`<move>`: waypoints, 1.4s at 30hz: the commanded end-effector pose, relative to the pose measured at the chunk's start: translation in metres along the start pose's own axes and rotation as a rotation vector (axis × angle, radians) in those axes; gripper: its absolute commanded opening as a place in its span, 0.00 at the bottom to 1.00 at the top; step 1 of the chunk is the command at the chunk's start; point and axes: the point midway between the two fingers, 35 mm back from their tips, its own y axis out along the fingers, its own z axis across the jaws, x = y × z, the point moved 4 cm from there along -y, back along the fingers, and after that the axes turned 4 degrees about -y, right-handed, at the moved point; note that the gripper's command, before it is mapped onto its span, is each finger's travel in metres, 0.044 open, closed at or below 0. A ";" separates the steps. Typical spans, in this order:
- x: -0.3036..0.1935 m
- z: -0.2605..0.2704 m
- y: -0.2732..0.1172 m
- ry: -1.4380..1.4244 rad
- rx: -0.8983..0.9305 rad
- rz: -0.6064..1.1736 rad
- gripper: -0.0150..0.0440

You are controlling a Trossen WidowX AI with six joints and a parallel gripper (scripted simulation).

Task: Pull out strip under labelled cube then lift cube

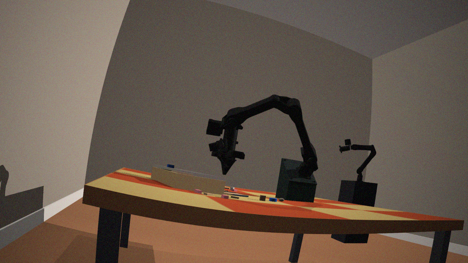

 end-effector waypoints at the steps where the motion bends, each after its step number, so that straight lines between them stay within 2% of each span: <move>1: 0.001 -0.001 0.004 -0.004 -0.004 0.001 0.25; 42: 0.002 -0.002 0.068 -0.004 -0.001 0.000 0.25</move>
